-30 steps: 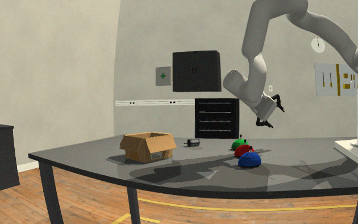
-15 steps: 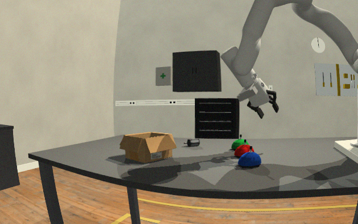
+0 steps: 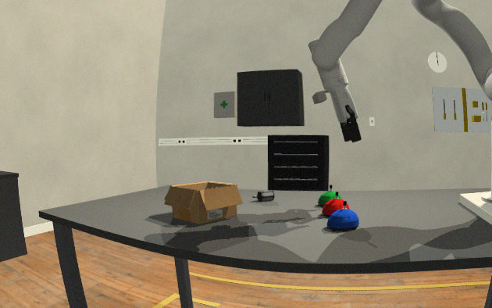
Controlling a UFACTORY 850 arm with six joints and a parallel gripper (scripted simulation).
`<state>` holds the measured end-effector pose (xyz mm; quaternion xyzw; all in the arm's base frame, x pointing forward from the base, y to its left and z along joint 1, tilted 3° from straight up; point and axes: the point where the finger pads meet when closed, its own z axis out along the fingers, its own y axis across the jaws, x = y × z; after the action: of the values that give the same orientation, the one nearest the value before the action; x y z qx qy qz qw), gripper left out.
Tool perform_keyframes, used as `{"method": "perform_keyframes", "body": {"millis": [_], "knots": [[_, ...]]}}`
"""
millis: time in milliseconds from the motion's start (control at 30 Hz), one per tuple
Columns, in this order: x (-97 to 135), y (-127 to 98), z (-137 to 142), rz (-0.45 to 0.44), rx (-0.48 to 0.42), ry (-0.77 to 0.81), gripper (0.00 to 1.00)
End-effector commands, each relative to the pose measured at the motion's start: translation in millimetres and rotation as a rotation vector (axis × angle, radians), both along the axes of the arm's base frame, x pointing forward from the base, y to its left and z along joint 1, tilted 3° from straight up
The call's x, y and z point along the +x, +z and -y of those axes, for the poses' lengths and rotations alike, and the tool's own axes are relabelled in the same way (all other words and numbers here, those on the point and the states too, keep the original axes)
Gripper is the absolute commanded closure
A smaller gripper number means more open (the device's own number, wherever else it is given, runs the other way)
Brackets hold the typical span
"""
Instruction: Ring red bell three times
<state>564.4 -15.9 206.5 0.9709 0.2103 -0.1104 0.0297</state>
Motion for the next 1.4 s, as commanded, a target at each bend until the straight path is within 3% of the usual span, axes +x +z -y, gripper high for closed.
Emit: {"method": "perform_keyframes", "body": {"millis": [0, 100, 133, 167, 233, 967, 1367], "knots": [[24.2, 28.2, -11.7, 0.136, 0.027, -0.244, 0.0], [24.2, 28.2, -11.7, 0.162, 0.032, -0.291, 0.0], [34.4, 41.9, -15.5, 0.217, 0.057, -0.41, 0.0], [36.2, 37.8, -19.6, 0.228, 0.054, -0.492, 0.0], [36.2, 37.8, -19.6, 0.228, 0.054, -0.492, 0.0], [37.1, -27.3, -62.0, 0.259, -0.007, -1.259, 0.0], [34.8, -50.9, -77.3, 0.26, -0.029, -1.545, 0.0]]}}
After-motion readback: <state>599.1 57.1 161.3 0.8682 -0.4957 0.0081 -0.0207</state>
